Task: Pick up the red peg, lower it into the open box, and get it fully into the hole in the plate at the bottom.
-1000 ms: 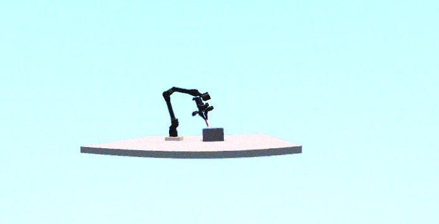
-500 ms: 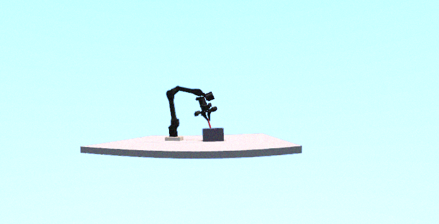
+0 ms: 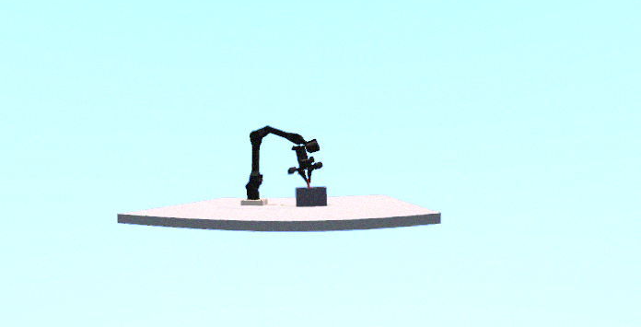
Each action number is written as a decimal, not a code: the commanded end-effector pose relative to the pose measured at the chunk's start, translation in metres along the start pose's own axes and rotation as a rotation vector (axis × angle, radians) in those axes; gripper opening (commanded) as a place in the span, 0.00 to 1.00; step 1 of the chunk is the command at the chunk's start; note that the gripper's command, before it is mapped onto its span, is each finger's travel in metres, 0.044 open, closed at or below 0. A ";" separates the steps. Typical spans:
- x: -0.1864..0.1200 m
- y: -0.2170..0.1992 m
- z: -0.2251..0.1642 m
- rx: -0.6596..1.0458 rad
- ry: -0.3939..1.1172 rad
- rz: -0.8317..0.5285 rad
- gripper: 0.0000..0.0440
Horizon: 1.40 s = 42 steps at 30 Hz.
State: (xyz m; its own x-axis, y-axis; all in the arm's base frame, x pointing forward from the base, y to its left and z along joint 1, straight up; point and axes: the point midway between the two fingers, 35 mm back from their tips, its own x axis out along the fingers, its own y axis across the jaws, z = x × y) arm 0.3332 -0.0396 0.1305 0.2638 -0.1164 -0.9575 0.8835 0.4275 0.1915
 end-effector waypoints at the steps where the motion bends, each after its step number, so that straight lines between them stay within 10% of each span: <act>1: 0.015 0.003 0.002 -0.012 0.025 -0.017 0.07; 6: 0.034 0.001 0.005 -0.041 0.049 -0.060 0.33; 11: 0.043 0.007 0.013 -0.054 0.051 -0.073 0.39; 42: 0.047 0.024 0.084 -0.054 0.034 -0.065 0.32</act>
State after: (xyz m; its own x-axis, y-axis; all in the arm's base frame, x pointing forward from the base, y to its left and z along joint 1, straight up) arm 0.3894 -0.0791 0.0993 0.1538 -0.0520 -0.9867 0.8656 0.4887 0.1092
